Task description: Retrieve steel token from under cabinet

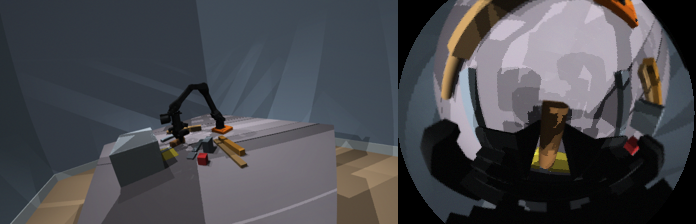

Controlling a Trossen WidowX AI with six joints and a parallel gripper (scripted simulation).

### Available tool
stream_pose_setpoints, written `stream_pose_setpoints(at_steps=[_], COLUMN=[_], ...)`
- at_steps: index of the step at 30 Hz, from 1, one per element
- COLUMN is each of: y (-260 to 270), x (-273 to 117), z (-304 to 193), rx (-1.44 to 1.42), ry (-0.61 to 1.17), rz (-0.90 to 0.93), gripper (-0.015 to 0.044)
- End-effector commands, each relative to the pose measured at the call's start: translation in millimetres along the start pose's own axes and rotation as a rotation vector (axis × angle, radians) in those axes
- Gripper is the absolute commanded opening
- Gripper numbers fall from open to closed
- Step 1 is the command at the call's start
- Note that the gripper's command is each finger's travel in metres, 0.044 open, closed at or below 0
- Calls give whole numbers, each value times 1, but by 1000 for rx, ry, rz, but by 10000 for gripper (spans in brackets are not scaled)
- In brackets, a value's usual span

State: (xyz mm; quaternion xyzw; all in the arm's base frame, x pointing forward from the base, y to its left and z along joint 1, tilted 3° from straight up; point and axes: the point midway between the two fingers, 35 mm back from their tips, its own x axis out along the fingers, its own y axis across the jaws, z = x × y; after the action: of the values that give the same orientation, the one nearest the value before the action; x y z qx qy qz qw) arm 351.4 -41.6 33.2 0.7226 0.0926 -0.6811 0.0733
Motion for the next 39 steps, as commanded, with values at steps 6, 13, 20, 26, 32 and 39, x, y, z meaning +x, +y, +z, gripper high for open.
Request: stream_pose_setpoints(at_steps=[6, 13, 20, 26, 32, 39], y=[0, 0, 1, 1, 1, 1], x=[1, 1, 1, 1, 1, 1], z=[12, 19, 27, 34, 41, 50], rx=[-2, -2, -2, -2, -2, -2], ry=[-2, -3, -3, -4, -4, -5], rz=[-2, -2, -2, -2, -2, -1], gripper=[0, 0, 0, 0, 0, 0])
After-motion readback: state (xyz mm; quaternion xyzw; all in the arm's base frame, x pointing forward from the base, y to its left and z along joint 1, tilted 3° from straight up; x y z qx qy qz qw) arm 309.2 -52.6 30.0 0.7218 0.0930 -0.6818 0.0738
